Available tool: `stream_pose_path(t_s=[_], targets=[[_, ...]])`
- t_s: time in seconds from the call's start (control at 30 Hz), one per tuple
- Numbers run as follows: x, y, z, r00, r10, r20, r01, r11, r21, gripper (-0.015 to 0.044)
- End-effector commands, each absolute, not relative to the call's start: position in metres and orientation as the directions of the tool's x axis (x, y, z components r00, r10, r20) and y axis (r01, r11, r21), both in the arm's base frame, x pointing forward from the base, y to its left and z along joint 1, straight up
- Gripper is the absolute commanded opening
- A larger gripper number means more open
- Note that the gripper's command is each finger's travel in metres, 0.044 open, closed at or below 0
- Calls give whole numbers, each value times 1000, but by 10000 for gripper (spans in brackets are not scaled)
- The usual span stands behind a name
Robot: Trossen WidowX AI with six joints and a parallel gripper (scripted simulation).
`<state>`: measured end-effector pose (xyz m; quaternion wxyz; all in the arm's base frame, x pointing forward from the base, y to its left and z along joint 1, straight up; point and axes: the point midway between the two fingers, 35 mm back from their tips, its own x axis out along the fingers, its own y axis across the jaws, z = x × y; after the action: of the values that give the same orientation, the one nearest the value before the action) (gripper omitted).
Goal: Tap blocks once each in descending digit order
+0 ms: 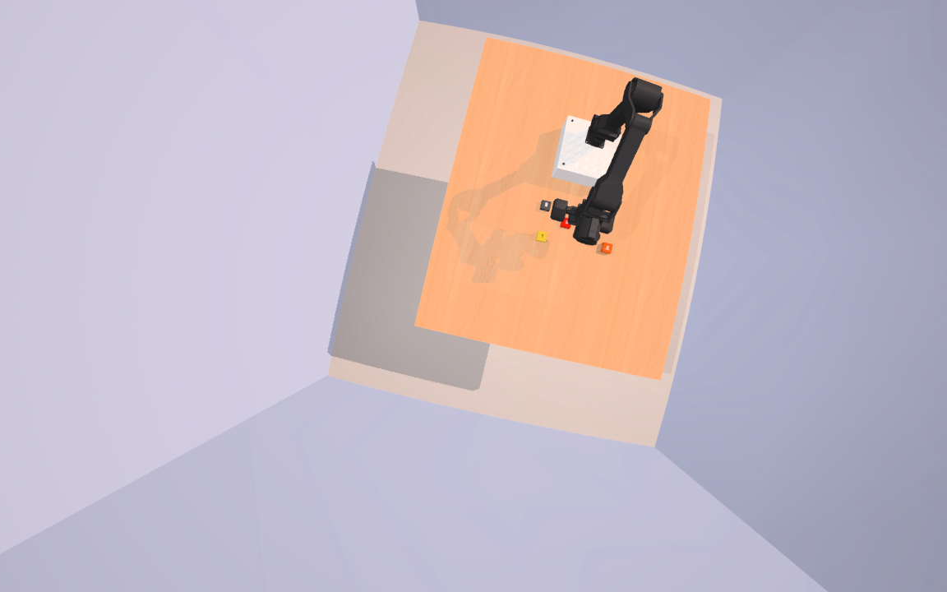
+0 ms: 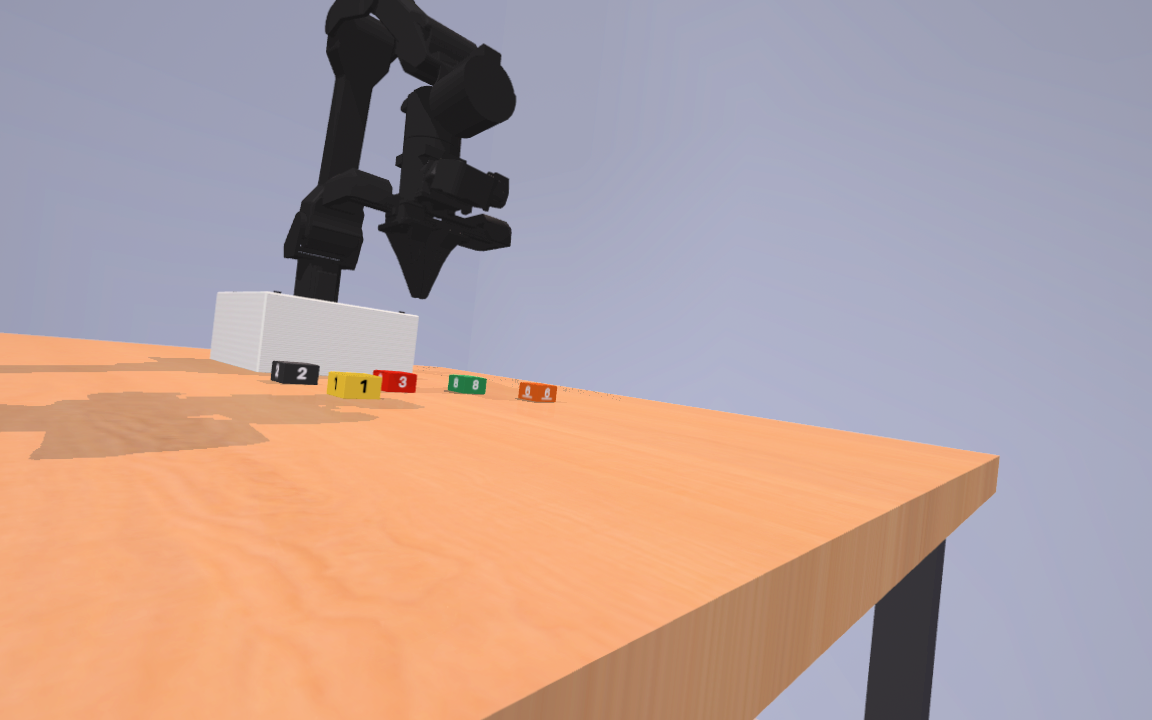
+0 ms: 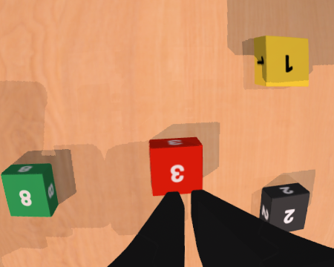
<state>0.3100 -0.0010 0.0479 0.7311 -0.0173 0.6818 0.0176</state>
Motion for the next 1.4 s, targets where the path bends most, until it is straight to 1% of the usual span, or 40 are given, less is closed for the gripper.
stream_pose_path(t_s=[0.0, 1.1, 1.23, 1.37], targets=[[299, -2, -4, 29, 4, -1000, -55, 999, 2, 20], [299, -2, -34, 28, 4, -1000, -55, 999, 2, 20], [299, -2, -6, 29, 4, -1000, -54, 999, 2, 20], [299, -2, -4, 29, 4, -1000, -55, 999, 2, 20]])
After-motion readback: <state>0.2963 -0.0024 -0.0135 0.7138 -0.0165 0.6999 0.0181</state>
